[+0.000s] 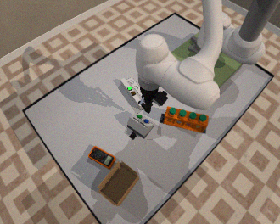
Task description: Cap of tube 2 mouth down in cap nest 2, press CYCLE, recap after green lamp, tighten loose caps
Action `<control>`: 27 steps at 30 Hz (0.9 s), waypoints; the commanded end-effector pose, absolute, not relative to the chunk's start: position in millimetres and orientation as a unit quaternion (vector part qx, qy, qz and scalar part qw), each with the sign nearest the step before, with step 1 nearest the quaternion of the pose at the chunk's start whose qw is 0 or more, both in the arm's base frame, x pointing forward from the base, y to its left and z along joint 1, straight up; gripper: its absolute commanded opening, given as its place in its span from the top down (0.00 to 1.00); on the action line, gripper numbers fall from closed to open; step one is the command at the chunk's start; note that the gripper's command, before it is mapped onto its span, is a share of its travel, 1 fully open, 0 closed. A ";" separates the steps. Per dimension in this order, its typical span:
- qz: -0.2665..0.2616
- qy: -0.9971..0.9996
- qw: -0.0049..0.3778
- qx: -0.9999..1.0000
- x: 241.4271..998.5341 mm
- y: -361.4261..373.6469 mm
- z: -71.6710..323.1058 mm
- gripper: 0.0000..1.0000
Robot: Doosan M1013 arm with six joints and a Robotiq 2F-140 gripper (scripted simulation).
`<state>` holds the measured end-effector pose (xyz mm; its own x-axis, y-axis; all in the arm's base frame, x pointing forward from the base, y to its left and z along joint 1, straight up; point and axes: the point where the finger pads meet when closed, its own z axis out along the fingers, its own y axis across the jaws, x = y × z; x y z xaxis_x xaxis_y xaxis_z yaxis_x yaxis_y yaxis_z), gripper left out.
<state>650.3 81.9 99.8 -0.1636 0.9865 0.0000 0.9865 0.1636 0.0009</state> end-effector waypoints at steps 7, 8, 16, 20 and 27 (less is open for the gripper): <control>0.001 0.763 0.000 0.647 680.8 57.1 80.5 0.90; 0.001 0.763 0.000 0.647 680.8 57.1 80.5 0.90; 0.001 0.763 0.000 0.647 680.9 57.1 65.5 0.90; 0.001 0.763 0.000 0.647 680.8 57.1 62.6 0.90; 0.001 0.763 0.000 0.647 680.9 57.1 62.6 0.90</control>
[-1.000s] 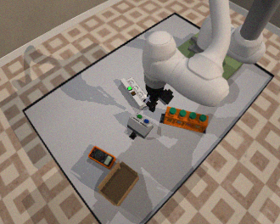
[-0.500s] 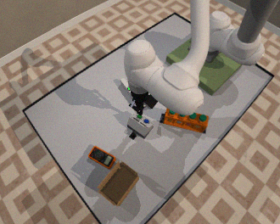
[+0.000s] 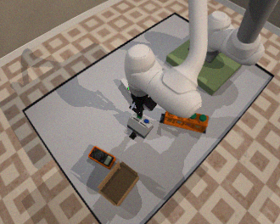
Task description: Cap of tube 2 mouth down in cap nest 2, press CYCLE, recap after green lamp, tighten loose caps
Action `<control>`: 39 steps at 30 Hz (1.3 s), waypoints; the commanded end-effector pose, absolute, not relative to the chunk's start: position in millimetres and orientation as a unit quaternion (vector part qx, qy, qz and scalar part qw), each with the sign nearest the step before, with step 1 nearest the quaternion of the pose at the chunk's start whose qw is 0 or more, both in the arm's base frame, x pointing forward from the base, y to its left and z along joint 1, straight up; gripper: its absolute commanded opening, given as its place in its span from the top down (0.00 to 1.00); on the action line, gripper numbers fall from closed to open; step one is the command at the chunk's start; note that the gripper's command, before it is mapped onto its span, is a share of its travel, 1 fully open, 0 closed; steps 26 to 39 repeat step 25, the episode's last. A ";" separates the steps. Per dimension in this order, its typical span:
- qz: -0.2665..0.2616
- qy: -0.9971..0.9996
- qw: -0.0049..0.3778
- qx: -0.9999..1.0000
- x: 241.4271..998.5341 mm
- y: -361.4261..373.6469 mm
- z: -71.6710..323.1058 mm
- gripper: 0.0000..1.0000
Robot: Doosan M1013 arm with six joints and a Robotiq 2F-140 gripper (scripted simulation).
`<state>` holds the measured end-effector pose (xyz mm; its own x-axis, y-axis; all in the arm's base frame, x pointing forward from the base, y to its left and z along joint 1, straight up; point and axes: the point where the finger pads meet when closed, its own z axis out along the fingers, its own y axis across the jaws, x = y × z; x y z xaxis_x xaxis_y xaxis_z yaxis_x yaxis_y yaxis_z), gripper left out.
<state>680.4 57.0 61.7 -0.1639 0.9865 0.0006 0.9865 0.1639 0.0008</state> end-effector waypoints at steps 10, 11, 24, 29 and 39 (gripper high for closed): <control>0.001 0.763 0.000 0.647 680.9 57.1 59.9 0.90; 0.001 0.763 0.000 0.647 680.9 57.1 59.5 0.90; 0.001 0.763 0.000 0.647 680.9 57.1 55.2 0.90; 0.001 0.763 0.000 0.647 680.9 57.1 54.9 0.90; 0.001 0.763 0.000 0.647 680.9 57.1 54.9 0.90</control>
